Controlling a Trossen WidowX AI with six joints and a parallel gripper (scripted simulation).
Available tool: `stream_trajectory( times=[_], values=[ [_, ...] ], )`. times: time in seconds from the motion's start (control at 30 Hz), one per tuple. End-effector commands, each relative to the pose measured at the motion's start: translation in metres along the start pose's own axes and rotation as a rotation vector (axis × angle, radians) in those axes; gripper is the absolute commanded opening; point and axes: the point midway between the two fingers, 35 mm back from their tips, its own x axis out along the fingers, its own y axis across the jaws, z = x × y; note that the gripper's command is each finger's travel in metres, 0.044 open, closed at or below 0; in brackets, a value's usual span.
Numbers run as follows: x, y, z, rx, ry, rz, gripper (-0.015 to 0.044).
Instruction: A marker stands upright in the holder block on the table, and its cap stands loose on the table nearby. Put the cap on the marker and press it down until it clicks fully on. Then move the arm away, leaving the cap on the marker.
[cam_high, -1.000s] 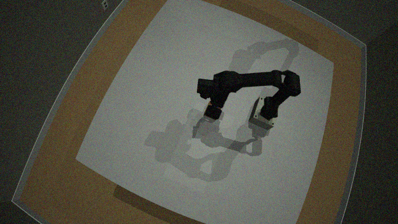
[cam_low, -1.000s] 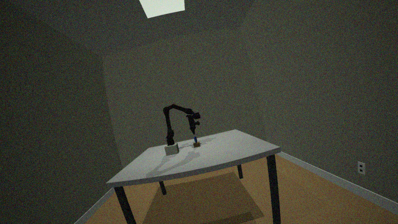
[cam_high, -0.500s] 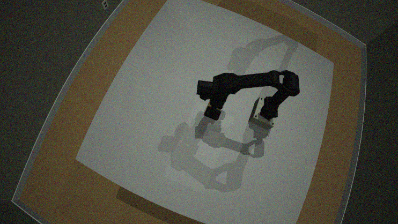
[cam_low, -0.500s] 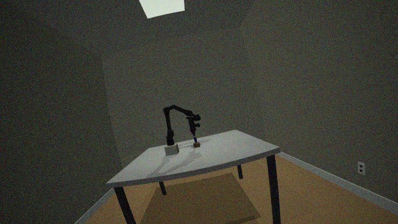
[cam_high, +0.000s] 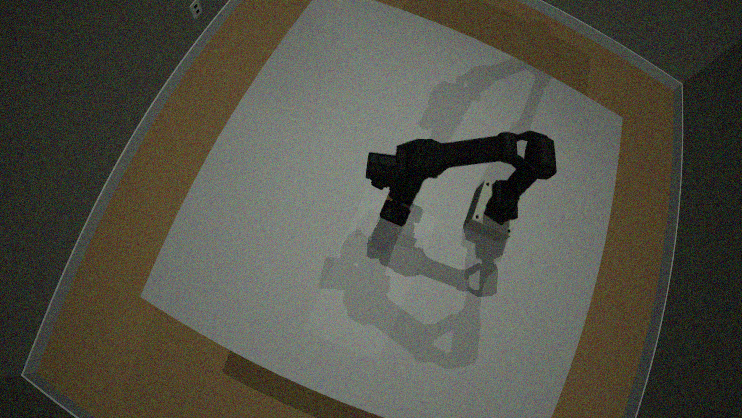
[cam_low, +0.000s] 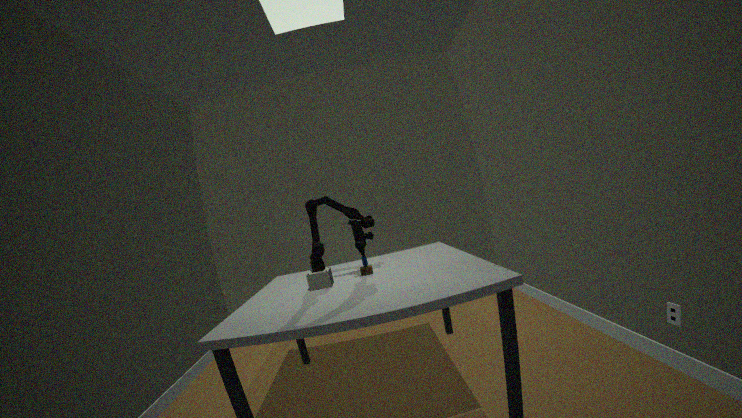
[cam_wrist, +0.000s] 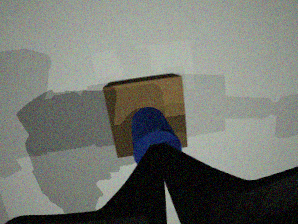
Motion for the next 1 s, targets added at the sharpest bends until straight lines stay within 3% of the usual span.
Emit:
stream_trajectory(
  times=[0.0, 0.2, 0.4, 0.57, 0.97],
  values=[
    [0.000, 0.000, 0.000, 0.000, 0.000, 0.000, 0.0000],
    [-0.002, 0.000, 0.000, 0.000, 0.000, 0.000, 0.0000],
    [-0.079, 0.001, 0.003, 0.000, 0.003, -0.001, 0.0000],
    [-0.089, 0.001, 0.001, 0.000, 0.003, -0.001, 0.0000],
    [-0.089, 0.001, 0.001, 0.000, 0.003, -0.001, 0.0315]
  ],
)
